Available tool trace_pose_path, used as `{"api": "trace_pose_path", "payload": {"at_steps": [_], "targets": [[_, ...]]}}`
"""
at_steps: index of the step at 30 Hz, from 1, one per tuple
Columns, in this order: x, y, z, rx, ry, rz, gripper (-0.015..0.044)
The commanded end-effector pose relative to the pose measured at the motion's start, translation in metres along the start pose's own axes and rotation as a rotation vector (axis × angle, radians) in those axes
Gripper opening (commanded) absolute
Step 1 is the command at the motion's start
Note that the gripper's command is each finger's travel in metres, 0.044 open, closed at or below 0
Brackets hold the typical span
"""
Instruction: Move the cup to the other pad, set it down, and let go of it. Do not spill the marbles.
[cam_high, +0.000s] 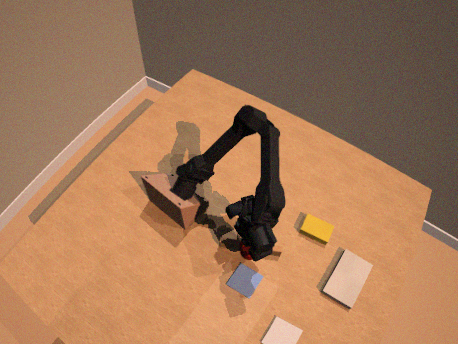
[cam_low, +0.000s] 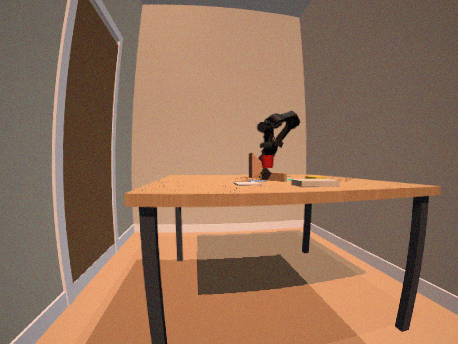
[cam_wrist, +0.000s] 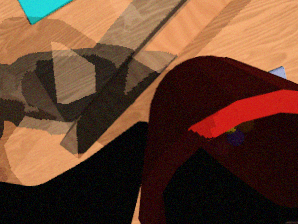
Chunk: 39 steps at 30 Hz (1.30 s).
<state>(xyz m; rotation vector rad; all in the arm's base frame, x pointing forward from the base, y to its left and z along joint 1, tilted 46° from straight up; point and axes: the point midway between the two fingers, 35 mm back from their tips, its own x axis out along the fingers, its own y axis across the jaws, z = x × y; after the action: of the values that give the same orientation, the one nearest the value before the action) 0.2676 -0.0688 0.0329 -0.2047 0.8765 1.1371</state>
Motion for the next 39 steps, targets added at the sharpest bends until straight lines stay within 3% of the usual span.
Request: {"api": "trace_pose_path", "payload": {"at_steps": [1, 39], "targets": [[0.000, 0.008, 0.007, 0.001, -0.002, 0.001, 0.0000], [-0.003, 0.064, 0.051, 0.003, -0.004, 0.003, 0.0000]]}}
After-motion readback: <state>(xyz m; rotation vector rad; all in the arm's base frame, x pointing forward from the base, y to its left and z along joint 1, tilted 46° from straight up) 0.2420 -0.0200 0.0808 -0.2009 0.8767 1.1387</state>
